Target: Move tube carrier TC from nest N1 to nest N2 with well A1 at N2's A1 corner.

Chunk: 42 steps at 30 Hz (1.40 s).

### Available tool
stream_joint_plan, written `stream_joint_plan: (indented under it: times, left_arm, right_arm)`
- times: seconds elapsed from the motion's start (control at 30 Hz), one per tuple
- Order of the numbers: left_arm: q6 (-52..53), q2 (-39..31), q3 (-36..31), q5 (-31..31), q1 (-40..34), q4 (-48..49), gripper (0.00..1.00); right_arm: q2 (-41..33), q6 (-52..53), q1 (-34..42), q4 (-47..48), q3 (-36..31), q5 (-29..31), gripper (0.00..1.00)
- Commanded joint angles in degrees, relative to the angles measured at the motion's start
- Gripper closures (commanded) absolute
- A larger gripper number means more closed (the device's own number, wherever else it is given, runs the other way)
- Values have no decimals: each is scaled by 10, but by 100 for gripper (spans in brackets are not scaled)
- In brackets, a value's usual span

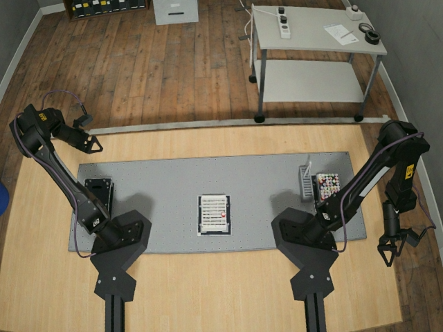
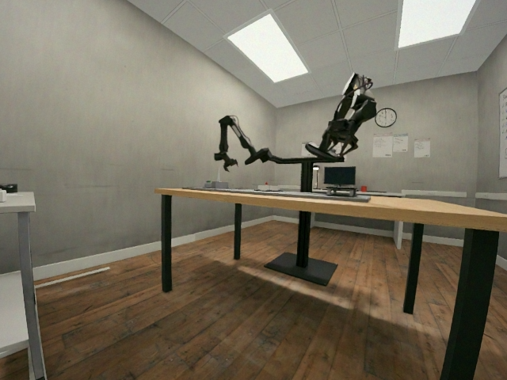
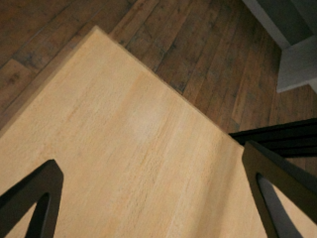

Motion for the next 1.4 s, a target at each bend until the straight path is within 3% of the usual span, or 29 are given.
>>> stream_joint_plan:
  times: [0.0, 0.1, 0.33, 0.4, 0.8, 1.0, 1.37]
  left_arm:
    - [-20, -16, -13, 6, 5, 37, 0]
    - [-51, -34, -46, 4, 14, 95, 0]
    - [-138, -116, -204, -2, 54, 246, 0]
    - [-138, -116, -204, -2, 54, 246, 0]
    - [-300, -219, -455, -40, 119, 528, 0]
    - [-353, -231, -521, -62, 129, 629, 0]
    - [-486, -190, -660, -131, 172, 883, 0]
  right_arm:
    - [3, 7, 12, -16, 0, -11, 0]
    - [5, -30, 51, 15, -1, -28, 0]
    - [18, -113, 207, 67, 9, -66, 0]
    - [18, -113, 207, 67, 9, -66, 0]
    - [44, -241, 449, 160, 18, -123, 0]
    - [56, -277, 516, 192, 28, -139, 0]
    - [75, -403, 741, 300, 36, -190, 0]
